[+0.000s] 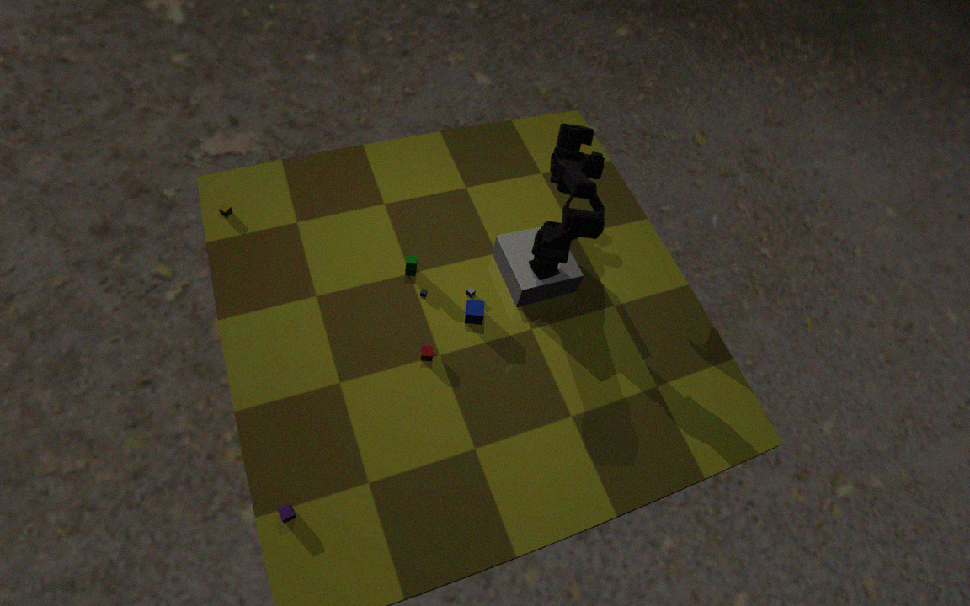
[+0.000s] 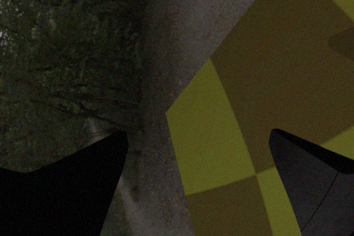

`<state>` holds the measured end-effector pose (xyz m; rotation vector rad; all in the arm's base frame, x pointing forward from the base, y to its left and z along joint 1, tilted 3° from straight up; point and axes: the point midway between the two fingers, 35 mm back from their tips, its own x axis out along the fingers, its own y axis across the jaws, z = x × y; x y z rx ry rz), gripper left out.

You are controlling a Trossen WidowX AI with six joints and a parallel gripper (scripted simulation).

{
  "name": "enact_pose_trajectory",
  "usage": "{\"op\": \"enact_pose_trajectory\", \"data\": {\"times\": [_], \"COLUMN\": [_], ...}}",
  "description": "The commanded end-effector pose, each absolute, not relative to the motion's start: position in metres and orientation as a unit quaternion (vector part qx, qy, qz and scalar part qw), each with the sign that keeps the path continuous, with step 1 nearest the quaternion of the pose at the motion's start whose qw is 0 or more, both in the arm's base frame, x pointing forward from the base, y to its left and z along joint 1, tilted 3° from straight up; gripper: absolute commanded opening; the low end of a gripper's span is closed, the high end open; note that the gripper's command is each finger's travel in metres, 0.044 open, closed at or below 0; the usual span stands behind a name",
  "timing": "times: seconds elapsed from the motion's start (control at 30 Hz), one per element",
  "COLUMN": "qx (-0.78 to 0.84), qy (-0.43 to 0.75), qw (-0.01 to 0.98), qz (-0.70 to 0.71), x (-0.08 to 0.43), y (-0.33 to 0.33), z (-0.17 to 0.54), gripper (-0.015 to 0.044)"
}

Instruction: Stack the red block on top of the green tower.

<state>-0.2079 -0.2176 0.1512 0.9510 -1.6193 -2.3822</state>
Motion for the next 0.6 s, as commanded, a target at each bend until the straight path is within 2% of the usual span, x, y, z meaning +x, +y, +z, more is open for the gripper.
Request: {"op": "enact_pose_trajectory", "data": {"times": [0.0,0.03,0.57], "qx": [0.315,0.32,0.46], "qy": [-0.531,-0.525,-0.319], "qw": [0.056,0.061,0.222], "qz": [-0.785,-0.786,-0.798], "x": [-0.207,-0.204,-0.095], "y": [-0.219,-0.222,-0.311], "z": [0.151,0.151,0.138], "gripper": [0.0426,0.044,0.044]}}
